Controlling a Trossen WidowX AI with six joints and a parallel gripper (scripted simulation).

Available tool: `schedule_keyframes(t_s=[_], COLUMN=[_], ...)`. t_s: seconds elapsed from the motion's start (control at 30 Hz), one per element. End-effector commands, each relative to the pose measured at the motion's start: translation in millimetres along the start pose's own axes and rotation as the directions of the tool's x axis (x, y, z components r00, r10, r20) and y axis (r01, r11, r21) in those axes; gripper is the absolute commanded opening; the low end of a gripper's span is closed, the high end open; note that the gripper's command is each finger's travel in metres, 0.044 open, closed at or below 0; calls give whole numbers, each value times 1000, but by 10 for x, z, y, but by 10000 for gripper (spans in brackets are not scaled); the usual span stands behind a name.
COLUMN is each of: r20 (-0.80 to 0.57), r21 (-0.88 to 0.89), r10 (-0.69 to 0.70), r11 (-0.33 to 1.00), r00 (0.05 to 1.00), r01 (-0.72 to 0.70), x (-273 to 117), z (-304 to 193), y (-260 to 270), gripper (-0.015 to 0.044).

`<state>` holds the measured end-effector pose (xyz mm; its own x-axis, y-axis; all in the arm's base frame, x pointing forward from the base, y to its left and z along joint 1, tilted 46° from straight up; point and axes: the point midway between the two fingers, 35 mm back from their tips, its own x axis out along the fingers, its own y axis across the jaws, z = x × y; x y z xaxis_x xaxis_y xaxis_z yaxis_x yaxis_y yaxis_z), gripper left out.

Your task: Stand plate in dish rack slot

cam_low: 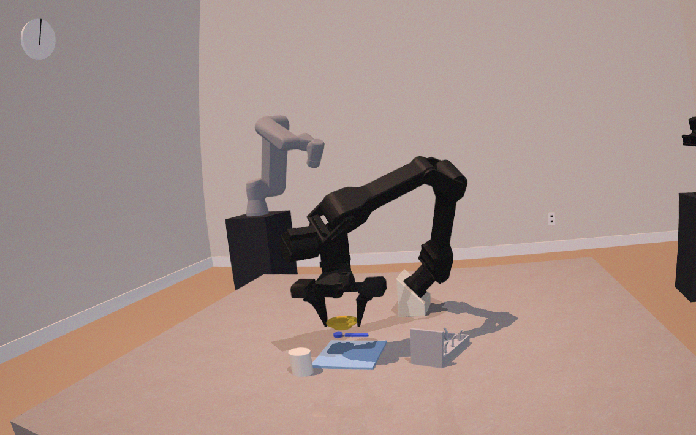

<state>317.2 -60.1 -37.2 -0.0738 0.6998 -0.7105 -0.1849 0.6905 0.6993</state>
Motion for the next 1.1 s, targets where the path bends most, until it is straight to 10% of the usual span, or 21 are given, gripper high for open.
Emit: schedule_keyframes(t_s=[0.0,0.6,1.07], r20=[8,4,18], r21=[-11,-4,440], r10=[-12,-3,-29], r11=[1000,1000,898], r00=[1000,1000,999], r01=[12,3,18], x=[-282,-801,-920], z=[21,7,17], y=[-6,9,660], gripper=[0,0,0])
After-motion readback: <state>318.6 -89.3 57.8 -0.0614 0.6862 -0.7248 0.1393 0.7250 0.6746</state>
